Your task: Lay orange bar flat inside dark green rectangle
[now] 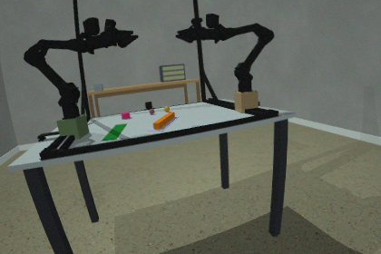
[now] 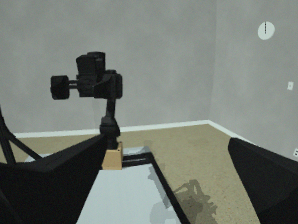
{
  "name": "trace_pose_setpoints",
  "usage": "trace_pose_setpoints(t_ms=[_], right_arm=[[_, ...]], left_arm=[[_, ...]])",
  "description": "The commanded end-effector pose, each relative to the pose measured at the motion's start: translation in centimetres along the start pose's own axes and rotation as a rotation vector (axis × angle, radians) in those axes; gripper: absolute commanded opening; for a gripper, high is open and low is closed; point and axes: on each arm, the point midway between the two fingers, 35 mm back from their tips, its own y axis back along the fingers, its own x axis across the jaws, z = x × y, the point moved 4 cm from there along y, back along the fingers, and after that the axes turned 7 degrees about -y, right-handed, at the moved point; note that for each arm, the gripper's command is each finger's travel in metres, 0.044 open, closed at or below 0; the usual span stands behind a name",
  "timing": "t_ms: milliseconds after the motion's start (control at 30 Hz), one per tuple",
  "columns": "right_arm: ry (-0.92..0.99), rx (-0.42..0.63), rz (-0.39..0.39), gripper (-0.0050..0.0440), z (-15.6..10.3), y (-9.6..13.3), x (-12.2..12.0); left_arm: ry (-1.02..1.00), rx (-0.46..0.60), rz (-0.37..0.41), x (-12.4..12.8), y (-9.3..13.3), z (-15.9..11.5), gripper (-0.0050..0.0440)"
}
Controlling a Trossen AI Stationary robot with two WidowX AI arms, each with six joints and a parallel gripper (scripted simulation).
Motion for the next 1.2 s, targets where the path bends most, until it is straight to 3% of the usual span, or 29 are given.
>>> trace_pose_setpoints(t_ms=[0, 733, 1033, 1100, 1167], right_arm=[[0.000, 0.000, 0.000, 0.0440, 0.0, 0.0, 0.0], [-0.023, 0.018, 0.001, 0.0440, -0.2, -0.3, 0.1], [-0.267, 0.212, -0.018, 0.0440, -2.2, -3.7, 0.9], [-0.267, 0.212, -0.018, 0.0440, -2.2, -3.7, 0.9], [-0.360, 0.287, -0.039, 0.0440, -3.2, -5.0, 1.2]], left_arm=[[0.000, 0.000, 0.000, 0.0, 0.0, 0.0, 0.0440], [0.000, 0.000, 0.000, 0.0, 0.0, 0.0, 0.0440], [0.000, 0.000, 0.000, 0.0, 0.0, 0.0, 0.0440], [0.000, 0.000, 0.000, 0.0, 0.0, 0.0, 0.0440], [0.000, 0.000, 0.000, 0.0, 0.0, 0.0, 0.0440]])
